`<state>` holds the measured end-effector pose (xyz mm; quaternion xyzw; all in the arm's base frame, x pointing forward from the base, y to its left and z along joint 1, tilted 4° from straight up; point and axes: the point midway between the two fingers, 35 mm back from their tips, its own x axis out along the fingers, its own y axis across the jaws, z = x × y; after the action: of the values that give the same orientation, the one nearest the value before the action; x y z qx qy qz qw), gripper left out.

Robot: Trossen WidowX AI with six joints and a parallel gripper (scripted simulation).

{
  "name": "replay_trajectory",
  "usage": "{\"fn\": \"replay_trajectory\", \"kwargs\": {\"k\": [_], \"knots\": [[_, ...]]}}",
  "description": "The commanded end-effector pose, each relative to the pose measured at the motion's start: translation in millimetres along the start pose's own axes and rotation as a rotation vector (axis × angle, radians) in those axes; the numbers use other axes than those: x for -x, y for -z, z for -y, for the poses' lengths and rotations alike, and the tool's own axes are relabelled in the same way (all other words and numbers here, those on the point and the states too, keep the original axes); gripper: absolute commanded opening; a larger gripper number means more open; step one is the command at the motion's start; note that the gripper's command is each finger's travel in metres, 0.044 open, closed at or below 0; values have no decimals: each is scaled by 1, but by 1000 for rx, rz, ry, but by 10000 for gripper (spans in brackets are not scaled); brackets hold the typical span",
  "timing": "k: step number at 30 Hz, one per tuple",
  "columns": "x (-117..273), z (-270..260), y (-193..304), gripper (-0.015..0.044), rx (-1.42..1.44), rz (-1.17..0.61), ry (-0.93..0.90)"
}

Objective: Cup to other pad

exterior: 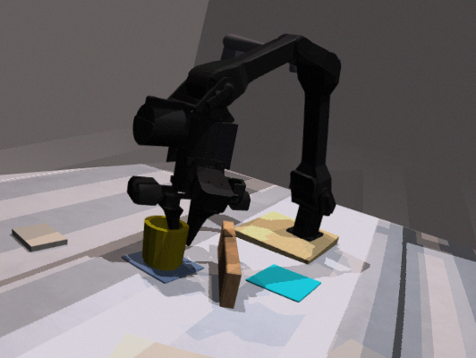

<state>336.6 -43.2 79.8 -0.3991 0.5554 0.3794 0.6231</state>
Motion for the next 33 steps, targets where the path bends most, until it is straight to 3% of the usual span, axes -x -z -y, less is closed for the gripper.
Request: {"fn": "replay_trajectory", "kwargs": {"k": [1,10,33], "knots": [[0,0,0,67,0,0,0],[0,0,0,0,0,0,0],[61,3,0,0,0,1,-3]]}}
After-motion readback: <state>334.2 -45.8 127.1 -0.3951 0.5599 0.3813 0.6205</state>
